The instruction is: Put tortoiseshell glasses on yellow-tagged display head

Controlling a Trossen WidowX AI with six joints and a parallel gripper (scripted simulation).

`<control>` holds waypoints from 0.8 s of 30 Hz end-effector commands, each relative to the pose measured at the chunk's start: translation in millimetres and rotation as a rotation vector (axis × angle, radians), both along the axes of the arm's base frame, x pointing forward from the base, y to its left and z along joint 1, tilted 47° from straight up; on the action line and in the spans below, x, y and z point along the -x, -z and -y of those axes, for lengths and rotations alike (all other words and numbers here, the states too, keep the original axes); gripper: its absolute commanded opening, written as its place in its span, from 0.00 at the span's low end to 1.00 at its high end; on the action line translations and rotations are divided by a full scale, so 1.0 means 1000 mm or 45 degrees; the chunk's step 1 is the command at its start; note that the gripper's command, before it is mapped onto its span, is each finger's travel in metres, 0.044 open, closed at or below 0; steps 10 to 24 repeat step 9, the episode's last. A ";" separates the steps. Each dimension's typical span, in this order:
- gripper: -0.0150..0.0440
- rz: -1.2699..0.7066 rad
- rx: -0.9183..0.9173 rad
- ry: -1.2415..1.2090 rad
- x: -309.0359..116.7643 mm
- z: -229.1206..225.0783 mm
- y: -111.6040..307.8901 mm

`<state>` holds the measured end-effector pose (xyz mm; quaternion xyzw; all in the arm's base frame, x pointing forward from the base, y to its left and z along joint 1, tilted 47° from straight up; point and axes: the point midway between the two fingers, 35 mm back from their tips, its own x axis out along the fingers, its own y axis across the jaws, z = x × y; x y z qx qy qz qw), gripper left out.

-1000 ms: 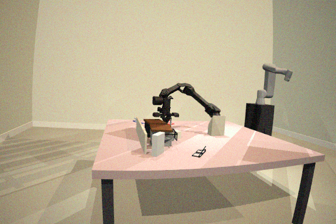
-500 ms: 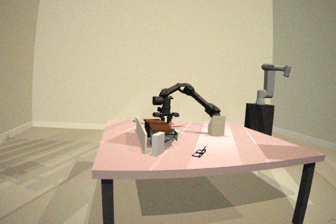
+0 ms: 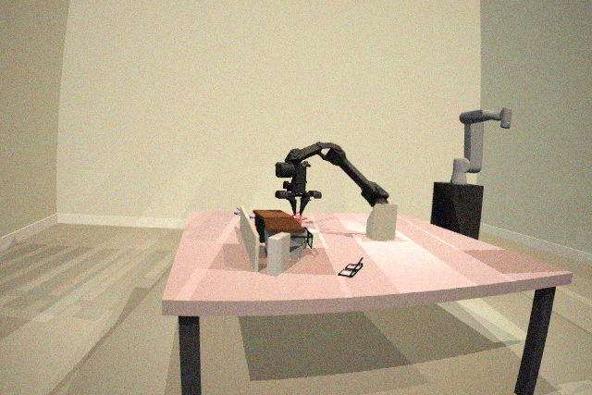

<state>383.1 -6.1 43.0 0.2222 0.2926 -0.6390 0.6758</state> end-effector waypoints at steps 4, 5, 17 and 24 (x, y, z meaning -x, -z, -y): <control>0.44 0.018 -0.011 -0.003 0.018 -0.005 -0.008; 0.44 0.018 -0.011 -0.003 0.022 -0.006 -0.010; 0.44 0.017 -0.011 -0.003 0.033 -0.009 -0.014; 0.44 0.017 -0.011 -0.003 0.033 -0.009 -0.014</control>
